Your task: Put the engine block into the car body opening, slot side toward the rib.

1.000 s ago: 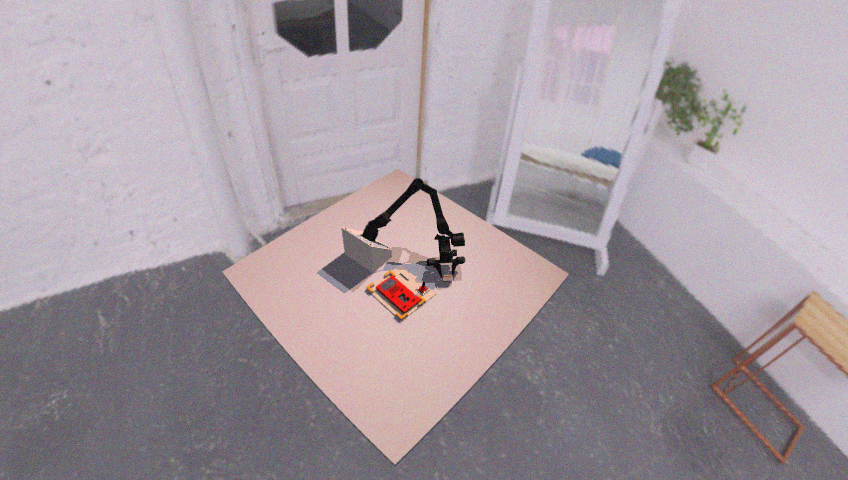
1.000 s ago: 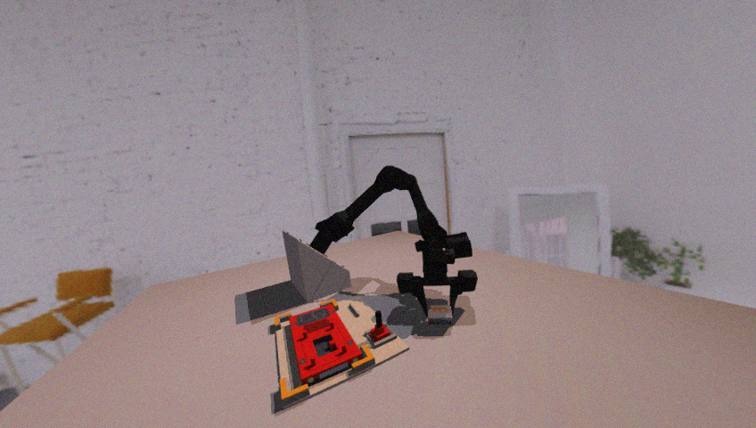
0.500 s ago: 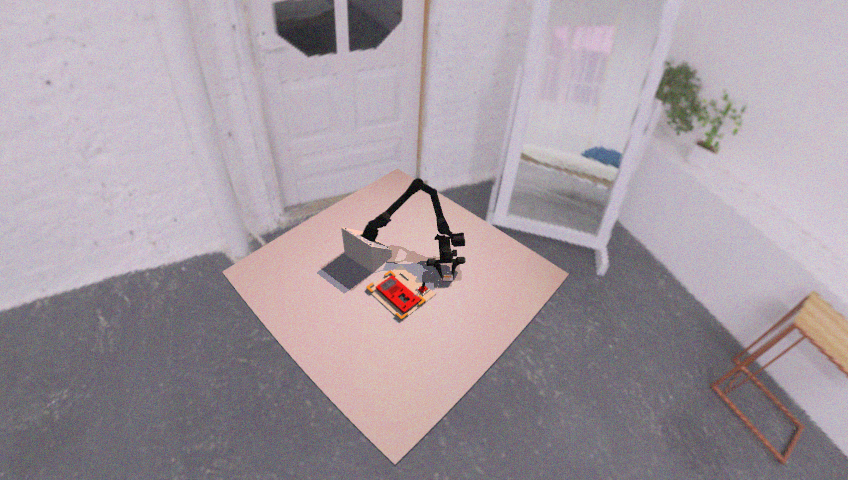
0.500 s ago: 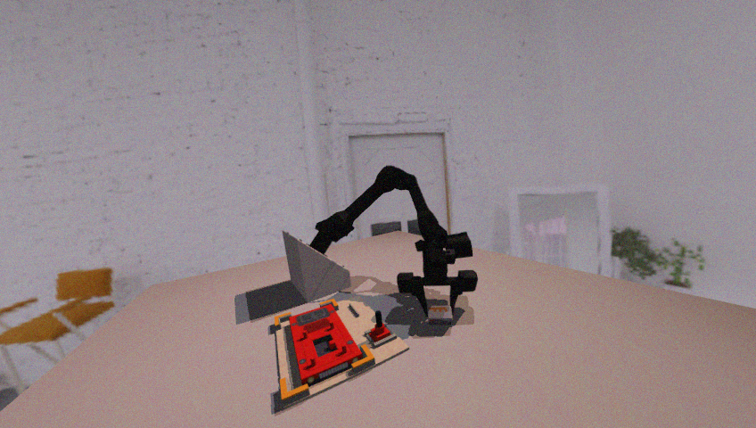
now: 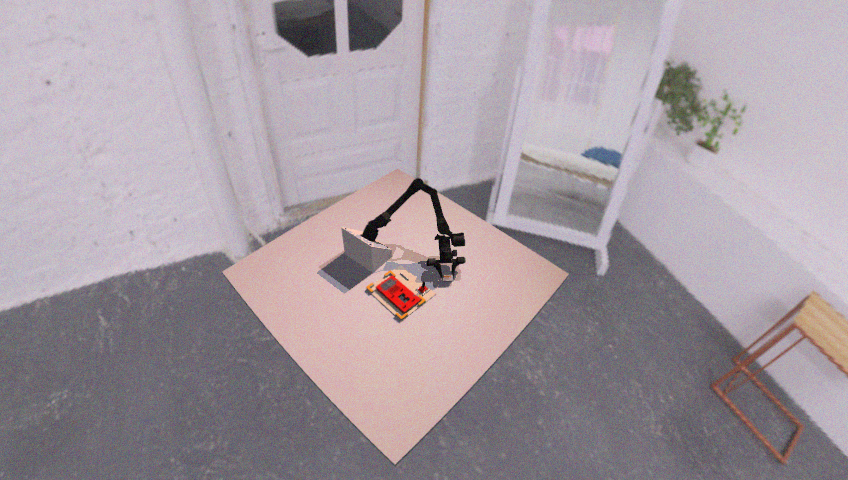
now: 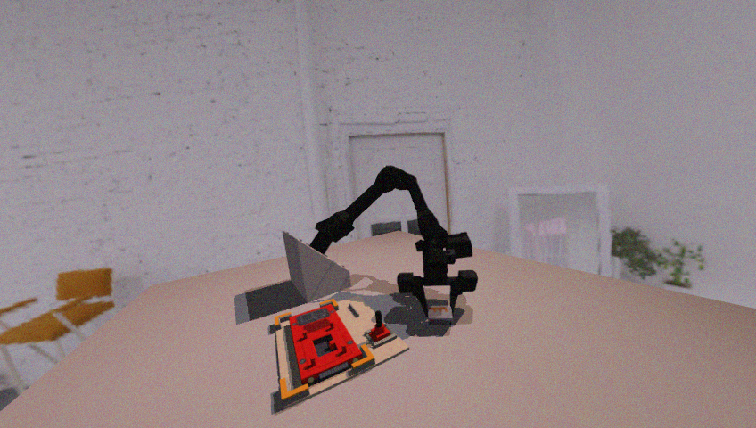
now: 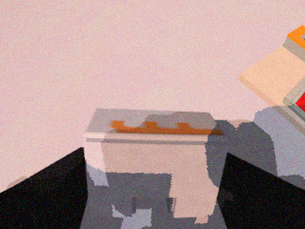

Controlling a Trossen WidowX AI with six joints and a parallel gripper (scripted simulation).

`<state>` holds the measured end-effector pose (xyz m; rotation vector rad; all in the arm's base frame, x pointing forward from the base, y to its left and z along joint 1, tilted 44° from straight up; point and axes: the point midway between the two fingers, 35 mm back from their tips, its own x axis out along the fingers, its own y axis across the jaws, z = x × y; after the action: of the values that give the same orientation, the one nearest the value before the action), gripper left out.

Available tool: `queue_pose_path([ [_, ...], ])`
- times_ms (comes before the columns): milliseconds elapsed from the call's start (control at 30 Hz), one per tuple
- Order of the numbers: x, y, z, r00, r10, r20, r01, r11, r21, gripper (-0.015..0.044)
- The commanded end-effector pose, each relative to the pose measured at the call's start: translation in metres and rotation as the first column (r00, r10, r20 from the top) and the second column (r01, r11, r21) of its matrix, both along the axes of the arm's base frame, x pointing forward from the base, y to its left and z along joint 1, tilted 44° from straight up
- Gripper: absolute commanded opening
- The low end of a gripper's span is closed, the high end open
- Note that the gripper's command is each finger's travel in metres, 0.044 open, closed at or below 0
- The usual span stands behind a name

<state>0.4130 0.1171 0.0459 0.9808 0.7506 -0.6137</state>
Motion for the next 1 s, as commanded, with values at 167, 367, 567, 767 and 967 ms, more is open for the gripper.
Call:
queue_pose_path([
  [167,-0.0006,0.0028,-0.0025,1.0,0.008,-0.006,-0.008,1.0,0.004,0.0],
  [367,0.0,0.0,0.0,1.0,0.0,0.0,0.0,1.0,0.0,0.0131],
  [567,0.0,0.0,0.0,1.0,0.0,0.0,0.0,1.0,0.0,0.0289],
  [767,0.0,0.0,0.0,1.0,0.0,0.0,0.0,1.0,0.0,0.044],
  [967,-0.0004,-0.0003,0.0007,1.0,0.001,-0.001,-0.001,1.0,0.0,0.044],
])
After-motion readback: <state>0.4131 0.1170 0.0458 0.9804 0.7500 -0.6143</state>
